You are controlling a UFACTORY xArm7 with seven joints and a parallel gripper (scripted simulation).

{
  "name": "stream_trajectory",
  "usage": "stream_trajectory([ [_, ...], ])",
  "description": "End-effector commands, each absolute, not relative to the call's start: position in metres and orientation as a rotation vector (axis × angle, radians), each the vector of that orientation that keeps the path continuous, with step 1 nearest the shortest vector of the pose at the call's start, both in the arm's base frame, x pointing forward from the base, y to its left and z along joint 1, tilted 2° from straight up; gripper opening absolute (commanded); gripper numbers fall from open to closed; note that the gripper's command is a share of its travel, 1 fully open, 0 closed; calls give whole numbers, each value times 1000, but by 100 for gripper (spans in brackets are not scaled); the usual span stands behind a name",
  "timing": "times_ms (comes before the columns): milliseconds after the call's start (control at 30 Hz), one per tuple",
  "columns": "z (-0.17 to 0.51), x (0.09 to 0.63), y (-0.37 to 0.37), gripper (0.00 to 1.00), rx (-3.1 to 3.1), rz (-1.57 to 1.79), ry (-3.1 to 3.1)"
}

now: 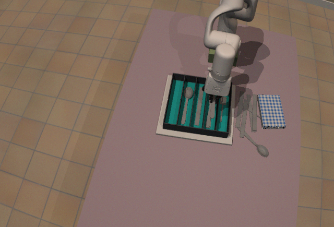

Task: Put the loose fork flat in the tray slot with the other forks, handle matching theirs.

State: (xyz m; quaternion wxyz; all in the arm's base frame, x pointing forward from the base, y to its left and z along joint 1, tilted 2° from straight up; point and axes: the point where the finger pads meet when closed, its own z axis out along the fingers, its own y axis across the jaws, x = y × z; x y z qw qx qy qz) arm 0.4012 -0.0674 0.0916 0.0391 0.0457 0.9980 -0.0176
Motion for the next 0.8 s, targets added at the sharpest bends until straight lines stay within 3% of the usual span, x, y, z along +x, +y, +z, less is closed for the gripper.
stream_trajectory([
  [0, 91, 403, -68, 5, 139, -51, 3056],
  [767, 56, 402, -68, 5, 137, -47, 3056],
])
